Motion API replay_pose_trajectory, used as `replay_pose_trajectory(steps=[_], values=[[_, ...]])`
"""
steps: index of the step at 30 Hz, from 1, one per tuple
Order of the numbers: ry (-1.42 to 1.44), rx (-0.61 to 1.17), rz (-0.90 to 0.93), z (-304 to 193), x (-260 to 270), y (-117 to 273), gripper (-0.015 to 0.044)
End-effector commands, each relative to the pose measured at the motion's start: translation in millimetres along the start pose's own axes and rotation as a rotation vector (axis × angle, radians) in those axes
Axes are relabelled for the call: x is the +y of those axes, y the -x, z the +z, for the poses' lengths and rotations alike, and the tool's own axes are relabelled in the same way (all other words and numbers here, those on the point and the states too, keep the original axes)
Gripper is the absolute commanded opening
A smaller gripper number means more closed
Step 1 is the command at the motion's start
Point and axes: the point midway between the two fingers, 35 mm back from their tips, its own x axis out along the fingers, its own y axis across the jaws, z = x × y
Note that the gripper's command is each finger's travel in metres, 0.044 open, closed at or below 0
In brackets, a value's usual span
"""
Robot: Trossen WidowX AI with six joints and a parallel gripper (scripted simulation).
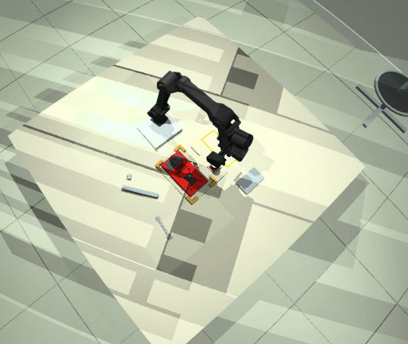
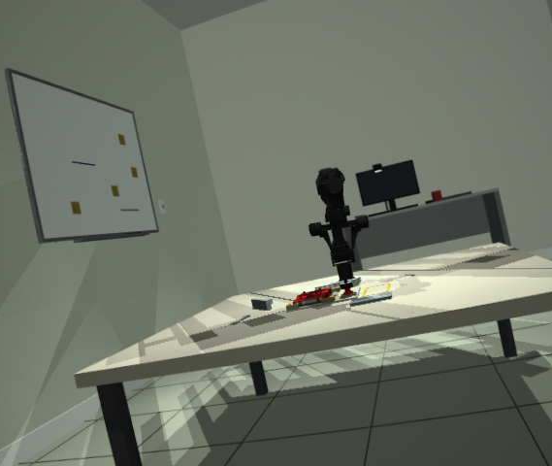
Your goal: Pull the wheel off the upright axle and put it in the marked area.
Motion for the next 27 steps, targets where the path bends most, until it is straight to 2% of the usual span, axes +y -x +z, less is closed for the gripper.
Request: replay_pose_trajectory(steps=[1, 4, 27], values=[[-0.082, 0.237, 0.033, -33.8, -17.3, -23.5, 0.0300], [-0.108, 0.309, 0.044, -44.3, -21.9, -28.3, 0.0300], [-0.108, 0.309, 0.045, -50.9, -11.8, -26.6, 0.0300]])
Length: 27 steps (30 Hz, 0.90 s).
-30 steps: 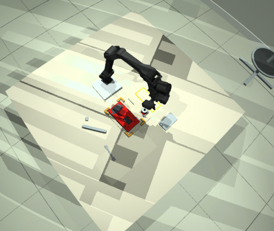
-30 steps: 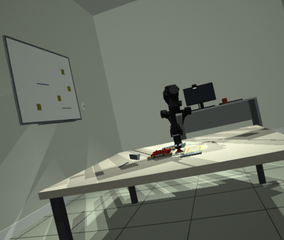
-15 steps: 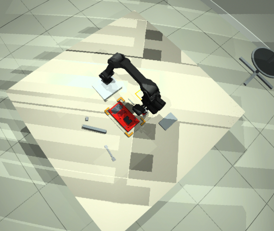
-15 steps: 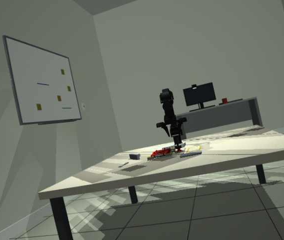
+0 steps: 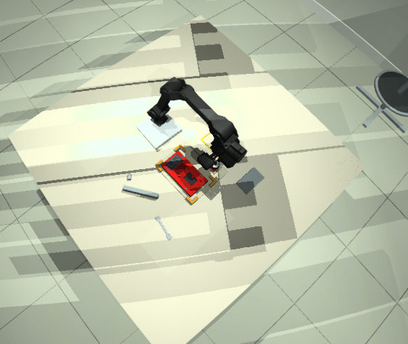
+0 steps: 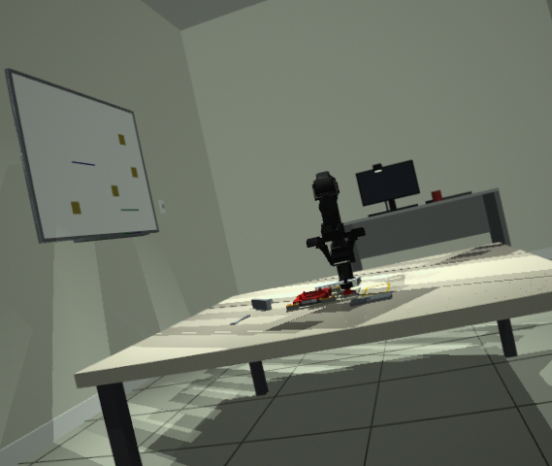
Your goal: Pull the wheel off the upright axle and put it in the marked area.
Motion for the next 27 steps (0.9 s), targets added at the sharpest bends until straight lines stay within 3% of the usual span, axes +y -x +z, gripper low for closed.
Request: replay_pose_trajectory(steps=[1, 16, 23, 27], values=[[-0.004, 0.005, 0.005, -1.5, 2.1, -3.3, 0.0300], [-0.004, 0.005, 0.005, -1.3, 1.1, -72.1, 0.0300], [-0.004, 0.005, 0.005, -1.6, 0.7, -75.3, 0.0300], [-0.002, 0.006, -0.001, -1.4, 0.3, -71.6, 0.0195]])
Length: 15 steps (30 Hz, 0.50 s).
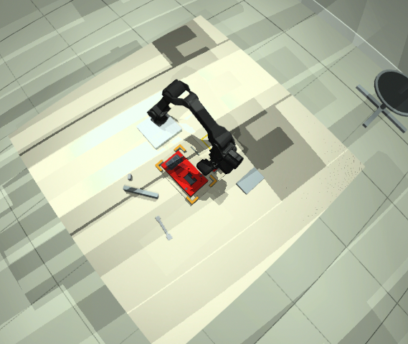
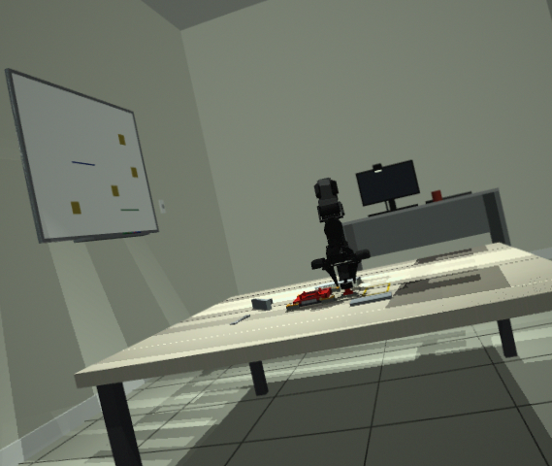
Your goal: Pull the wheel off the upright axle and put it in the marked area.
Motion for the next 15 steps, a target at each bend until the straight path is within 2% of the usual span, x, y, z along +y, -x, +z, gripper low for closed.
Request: replay_pose_trajectory(steps=[1, 8, 13, 15], values=[[0.000, 0.001, 0.000, -0.1, 0.0, 0.4, 0.0188], [0.000, 0.001, 0.000, -0.1, 0.0, 0.4, 0.0142], [0.000, 0.001, 0.000, 0.0, 0.1, 1.2, 0.0010], [0.000, 0.001, 0.000, 0.0, 0.1, 1.8, 0.0000]])
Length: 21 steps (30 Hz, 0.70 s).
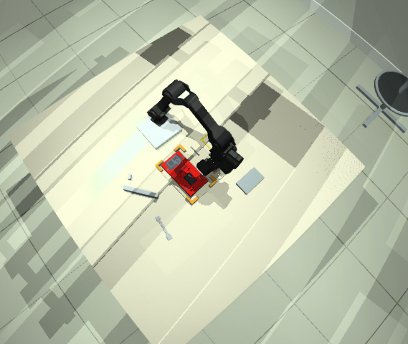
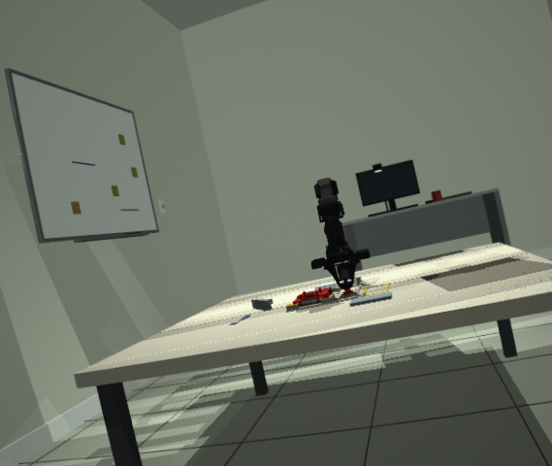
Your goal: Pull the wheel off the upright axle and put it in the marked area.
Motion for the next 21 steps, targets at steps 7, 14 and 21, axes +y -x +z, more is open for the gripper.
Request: replay_pose_trajectory(steps=[7, 14, 21], values=[[0.000, 0.002, 0.000, -0.2, 0.0, 3.4, 0.0000], [0.000, 0.002, 0.001, 0.0, 0.0, 5.7, 0.0000], [0.000, 0.001, 0.001, 0.1, 0.0, 8.1, 0.0000]])
